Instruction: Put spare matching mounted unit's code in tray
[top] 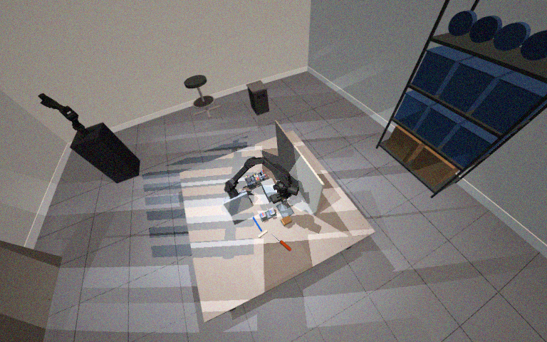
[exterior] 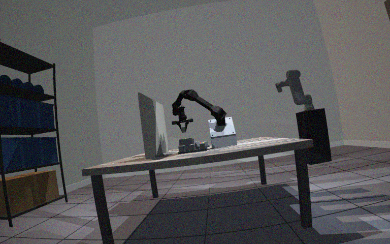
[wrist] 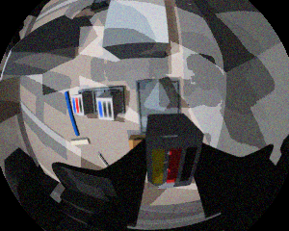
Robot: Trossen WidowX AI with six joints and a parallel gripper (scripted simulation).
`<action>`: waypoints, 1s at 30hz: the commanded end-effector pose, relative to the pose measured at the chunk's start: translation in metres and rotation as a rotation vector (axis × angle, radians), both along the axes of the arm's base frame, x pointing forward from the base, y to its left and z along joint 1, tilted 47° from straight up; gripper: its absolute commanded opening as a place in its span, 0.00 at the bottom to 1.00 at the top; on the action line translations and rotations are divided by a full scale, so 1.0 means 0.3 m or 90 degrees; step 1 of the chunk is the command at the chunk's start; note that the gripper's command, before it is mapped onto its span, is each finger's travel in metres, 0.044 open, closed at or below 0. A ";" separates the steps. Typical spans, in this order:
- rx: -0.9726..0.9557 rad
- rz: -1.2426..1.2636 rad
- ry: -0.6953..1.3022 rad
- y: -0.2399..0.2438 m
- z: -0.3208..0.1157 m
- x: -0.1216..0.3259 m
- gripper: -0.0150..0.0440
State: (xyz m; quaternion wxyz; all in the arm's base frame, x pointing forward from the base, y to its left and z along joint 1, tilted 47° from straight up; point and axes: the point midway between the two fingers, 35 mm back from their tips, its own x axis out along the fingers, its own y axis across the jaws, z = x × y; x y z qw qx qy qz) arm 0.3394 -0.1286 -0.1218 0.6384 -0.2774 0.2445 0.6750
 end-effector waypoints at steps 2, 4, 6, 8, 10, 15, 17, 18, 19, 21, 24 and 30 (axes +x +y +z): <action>-0.006 0.002 -0.008 -0.002 -0.010 0.010 0.25; -0.006 0.002 -0.008 0.004 -0.017 0.011 0.25; -0.007 0.002 -0.008 0.011 -0.024 0.013 0.25; -0.007 0.002 -0.008 0.017 -0.030 0.014 0.25; -0.007 0.002 -0.008 0.023 -0.037 0.015 0.25; -0.007 0.002 -0.008 0.039 -0.054 0.018 0.25; -0.008 0.002 -0.008 0.045 -0.061 0.019 0.25; -0.008 0.001 -0.008 0.048 -0.065 0.019 0.25; -0.008 0.001 -0.008 0.051 -0.068 0.020 0.25; -0.008 0.001 -0.008 0.058 -0.075 0.021 0.25; -0.008 0.001 -0.009 0.067 -0.085 0.022 0.25; -0.008 0.001 -0.009 0.086 -0.105 0.024 0.25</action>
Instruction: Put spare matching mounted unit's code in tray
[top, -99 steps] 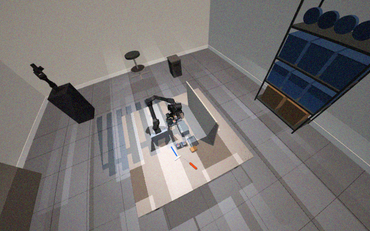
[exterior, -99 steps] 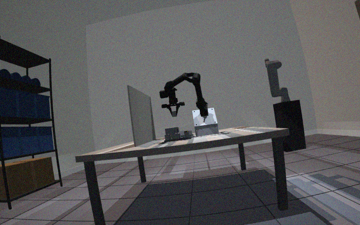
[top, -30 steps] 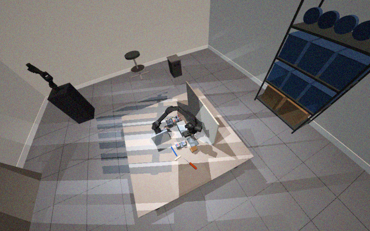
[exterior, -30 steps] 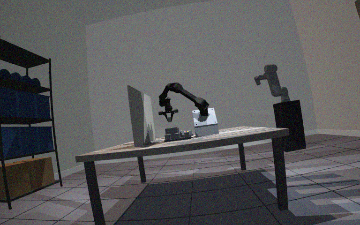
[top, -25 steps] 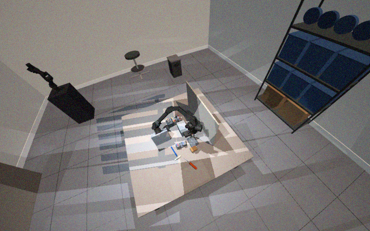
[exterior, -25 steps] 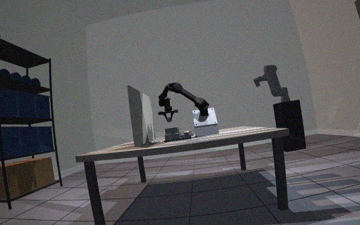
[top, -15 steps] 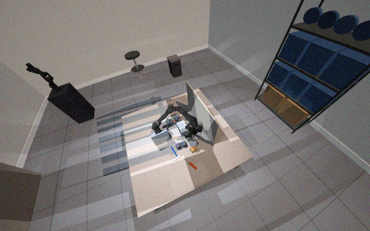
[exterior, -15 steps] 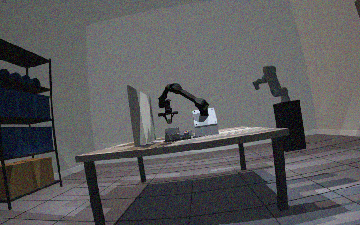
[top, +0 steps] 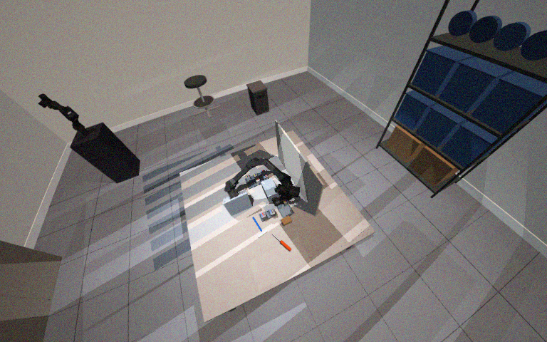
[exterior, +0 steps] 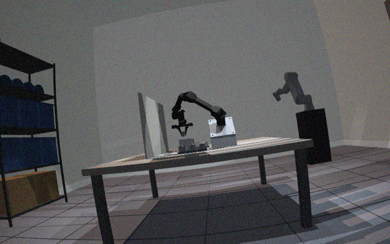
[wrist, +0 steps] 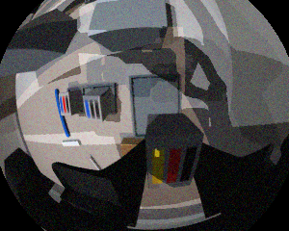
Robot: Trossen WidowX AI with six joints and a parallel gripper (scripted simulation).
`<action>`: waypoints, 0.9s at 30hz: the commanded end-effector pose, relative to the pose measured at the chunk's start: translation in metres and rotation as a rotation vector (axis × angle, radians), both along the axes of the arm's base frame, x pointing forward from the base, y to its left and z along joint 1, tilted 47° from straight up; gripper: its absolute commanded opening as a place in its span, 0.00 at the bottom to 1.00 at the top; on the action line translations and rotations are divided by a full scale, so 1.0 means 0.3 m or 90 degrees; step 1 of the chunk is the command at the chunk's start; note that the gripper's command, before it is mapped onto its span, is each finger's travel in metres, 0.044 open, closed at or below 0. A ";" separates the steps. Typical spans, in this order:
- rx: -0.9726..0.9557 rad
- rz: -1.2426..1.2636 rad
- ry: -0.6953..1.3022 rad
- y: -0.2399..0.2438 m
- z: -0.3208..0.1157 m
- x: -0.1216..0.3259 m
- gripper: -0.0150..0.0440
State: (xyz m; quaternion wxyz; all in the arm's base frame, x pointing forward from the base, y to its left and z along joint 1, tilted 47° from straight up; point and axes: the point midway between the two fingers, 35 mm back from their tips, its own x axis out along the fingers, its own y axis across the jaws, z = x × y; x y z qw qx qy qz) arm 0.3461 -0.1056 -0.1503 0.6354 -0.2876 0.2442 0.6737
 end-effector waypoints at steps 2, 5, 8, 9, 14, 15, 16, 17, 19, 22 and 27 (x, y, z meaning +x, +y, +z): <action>0.001 -0.004 0.000 0.016 -0.016 0.002 0.25; 0.001 -0.004 0.000 0.026 -0.026 0.003 0.25; 0.001 -0.004 0.000 0.036 -0.036 0.003 0.25; 0.001 -0.004 0.000 0.039 -0.039 0.003 0.25; 0.001 -0.004 0.000 0.055 -0.055 0.004 0.25; 0.001 -0.004 0.000 0.058 -0.058 0.004 0.25; 0.001 -0.004 0.000 0.062 -0.061 0.004 0.25; 0.001 -0.004 0.000 0.065 -0.064 0.004 0.25; 0.001 -0.004 0.000 0.071 -0.071 0.004 0.25; 0.001 -0.004 0.000 0.081 -0.080 0.004 0.25; 0.002 -0.004 0.000 0.098 -0.095 0.003 0.25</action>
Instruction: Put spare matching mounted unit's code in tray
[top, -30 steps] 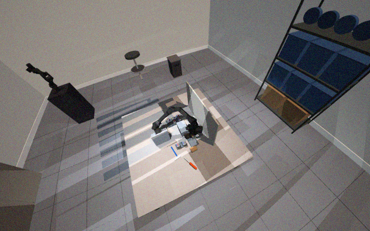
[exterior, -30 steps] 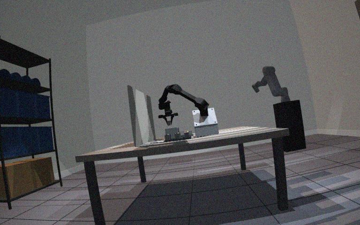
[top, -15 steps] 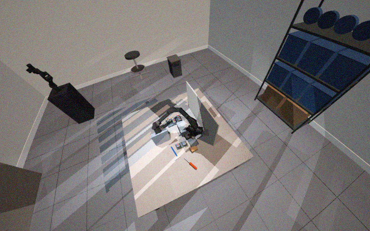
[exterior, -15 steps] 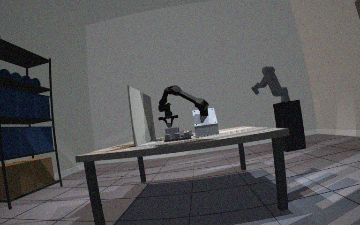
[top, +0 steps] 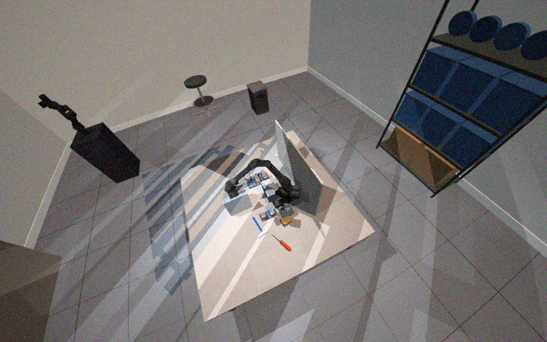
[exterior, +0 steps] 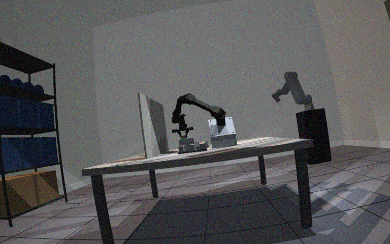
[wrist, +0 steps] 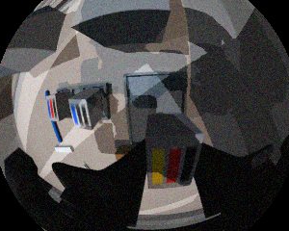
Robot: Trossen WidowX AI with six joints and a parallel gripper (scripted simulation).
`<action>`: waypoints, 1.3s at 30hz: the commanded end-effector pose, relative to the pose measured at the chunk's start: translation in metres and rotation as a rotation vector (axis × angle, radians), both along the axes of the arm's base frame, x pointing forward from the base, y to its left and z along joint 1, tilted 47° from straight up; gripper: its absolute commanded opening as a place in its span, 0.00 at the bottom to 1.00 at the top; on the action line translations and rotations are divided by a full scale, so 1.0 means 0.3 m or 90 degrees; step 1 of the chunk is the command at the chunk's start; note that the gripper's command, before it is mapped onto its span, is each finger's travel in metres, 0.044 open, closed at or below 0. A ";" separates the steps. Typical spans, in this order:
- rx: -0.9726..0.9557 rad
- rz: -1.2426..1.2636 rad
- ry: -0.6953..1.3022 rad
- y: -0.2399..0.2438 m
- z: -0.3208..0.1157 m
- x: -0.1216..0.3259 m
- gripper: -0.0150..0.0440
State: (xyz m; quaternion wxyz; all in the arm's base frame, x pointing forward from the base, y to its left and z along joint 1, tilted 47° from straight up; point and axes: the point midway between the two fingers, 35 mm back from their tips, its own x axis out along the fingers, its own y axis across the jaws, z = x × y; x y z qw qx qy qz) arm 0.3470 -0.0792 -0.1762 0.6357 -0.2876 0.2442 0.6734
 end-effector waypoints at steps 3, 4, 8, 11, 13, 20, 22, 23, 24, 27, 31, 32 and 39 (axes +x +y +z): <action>0.002 -0.003 0.000 0.020 -0.018 0.000 0.25; 0.002 -0.003 0.000 0.023 -0.021 0.000 0.25; 0.002 -0.003 0.000 0.036 -0.033 -0.001 0.25; 0.002 -0.003 0.000 0.046 -0.042 -0.002 0.25; 0.003 -0.003 0.000 0.053 -0.047 -0.003 0.25; 0.003 -0.003 0.000 0.076 -0.068 -0.006 0.25; 0.004 -0.003 0.000 0.082 -0.073 -0.007 0.25; 0.004 -0.003 0.000 0.086 -0.076 -0.008 0.25; 0.004 -0.003 0.000 0.089 -0.079 -0.008 0.25; 0.004 -0.003 0.000 0.099 -0.087 -0.010 0.25; 0.005 -0.003 0.000 0.112 -0.098 -0.012 0.25; 0.005 -0.003 0.000 0.116 -0.101 -0.013 0.25; 0.006 -0.003 0.000 0.139 -0.120 -0.018 0.25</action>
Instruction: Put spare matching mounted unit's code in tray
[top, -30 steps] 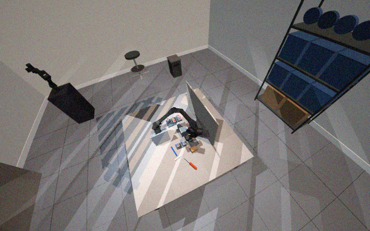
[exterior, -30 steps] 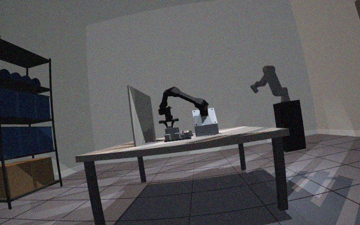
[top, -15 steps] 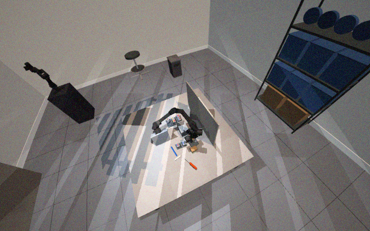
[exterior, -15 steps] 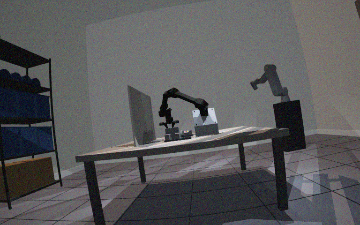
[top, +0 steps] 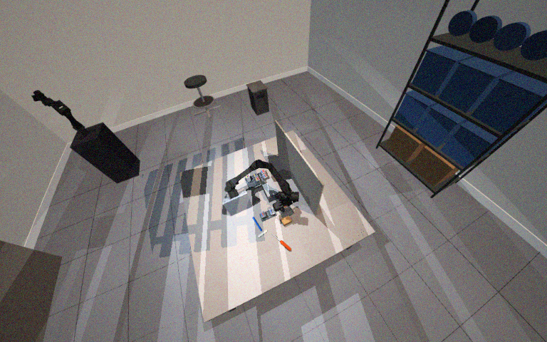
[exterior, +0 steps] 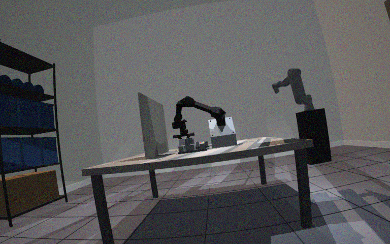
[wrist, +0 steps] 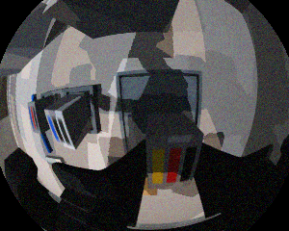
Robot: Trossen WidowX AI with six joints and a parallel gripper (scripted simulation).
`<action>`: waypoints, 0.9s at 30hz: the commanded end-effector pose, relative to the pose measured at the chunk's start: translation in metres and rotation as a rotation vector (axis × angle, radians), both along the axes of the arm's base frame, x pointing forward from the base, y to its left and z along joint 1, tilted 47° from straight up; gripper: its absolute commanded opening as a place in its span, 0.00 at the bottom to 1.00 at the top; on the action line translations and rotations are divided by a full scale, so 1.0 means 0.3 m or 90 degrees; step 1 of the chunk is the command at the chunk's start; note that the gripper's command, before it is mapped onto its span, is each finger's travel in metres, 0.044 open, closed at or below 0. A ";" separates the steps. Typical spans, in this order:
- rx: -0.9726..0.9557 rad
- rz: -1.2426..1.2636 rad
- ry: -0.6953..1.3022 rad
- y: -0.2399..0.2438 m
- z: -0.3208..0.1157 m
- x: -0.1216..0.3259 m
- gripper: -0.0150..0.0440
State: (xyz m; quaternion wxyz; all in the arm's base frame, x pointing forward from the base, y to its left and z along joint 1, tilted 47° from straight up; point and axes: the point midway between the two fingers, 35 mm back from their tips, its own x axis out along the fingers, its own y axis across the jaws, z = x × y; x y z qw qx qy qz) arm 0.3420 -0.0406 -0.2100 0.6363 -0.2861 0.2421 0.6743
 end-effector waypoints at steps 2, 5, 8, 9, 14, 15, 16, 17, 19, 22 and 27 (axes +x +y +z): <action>0.003 -0.003 0.000 0.017 -0.013 -0.003 0.25; 0.003 -0.003 0.000 0.027 -0.021 -0.006 0.25; 0.004 -0.003 0.000 0.036 -0.028 -0.009 0.25; 0.004 -0.003 0.000 0.040 -0.031 -0.009 0.25; 0.005 -0.003 0.000 0.056 -0.043 -0.014 0.25; 0.005 -0.003 0.000 0.057 -0.044 -0.015 0.25; 0.003 0.001 0.000 0.049 -0.039 -0.013 0.30; 0.003 0.001 0.000 0.049 -0.039 -0.013 0.34; 0.003 0.001 0.000 0.049 -0.039 -0.013 0.43; 0.003 0.001 0.000 0.049 -0.039 -0.013 0.57; 0.003 0.001 0.000 0.049 -0.039 -0.013 0.79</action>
